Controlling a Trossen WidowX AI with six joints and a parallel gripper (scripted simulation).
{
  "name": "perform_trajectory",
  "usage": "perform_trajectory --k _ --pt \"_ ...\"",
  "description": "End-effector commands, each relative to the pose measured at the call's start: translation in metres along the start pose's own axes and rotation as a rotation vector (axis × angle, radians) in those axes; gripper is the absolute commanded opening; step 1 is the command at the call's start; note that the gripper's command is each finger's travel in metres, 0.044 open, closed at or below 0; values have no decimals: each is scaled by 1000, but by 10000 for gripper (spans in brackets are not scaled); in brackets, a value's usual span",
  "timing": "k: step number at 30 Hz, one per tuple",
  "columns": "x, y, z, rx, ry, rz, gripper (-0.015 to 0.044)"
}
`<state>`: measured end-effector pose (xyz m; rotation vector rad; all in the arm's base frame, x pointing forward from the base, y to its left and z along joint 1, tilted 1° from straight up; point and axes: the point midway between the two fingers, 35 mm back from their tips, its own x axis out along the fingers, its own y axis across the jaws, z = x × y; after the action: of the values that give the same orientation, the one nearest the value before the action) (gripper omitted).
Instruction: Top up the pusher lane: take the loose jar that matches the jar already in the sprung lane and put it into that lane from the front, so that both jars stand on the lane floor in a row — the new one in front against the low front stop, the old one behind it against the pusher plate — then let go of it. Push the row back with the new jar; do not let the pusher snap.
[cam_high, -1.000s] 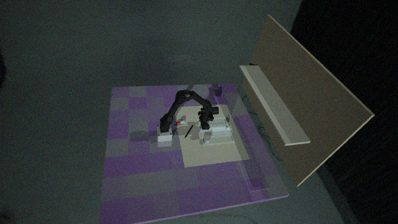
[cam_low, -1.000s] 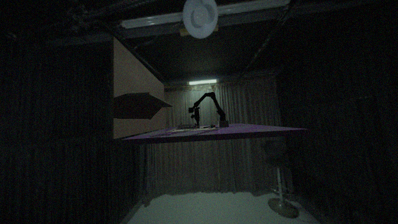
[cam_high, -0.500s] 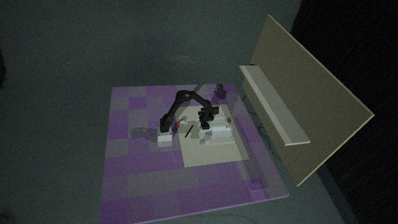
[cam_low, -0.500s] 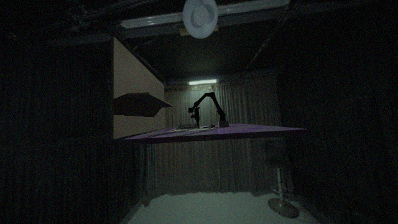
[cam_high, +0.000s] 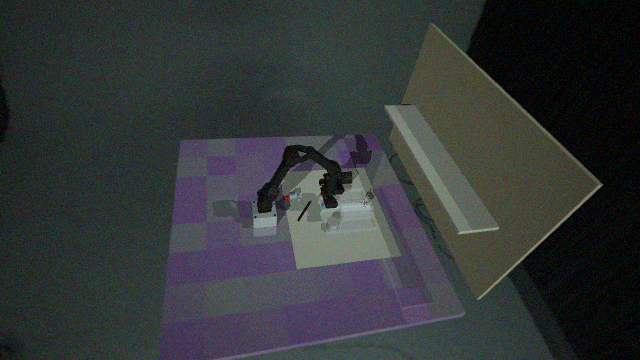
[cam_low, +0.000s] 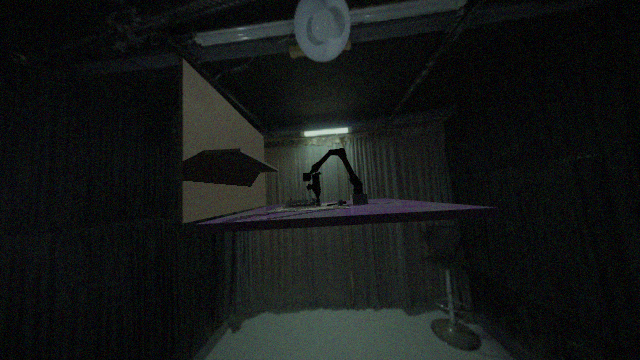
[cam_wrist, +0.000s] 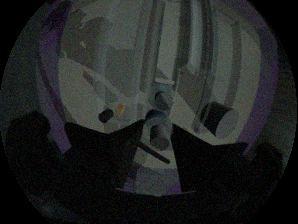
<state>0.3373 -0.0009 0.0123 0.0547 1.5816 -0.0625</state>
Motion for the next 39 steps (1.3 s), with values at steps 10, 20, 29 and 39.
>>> perform_trajectory --k 10,20,29,39 --pt "-3 0 10 -4 -31 3 0" --pt "-2 0 11 -4 -31 3 0" --pt "1 0 11 -4 -31 3 0" --pt "4 0 11 -4 -31 3 0"
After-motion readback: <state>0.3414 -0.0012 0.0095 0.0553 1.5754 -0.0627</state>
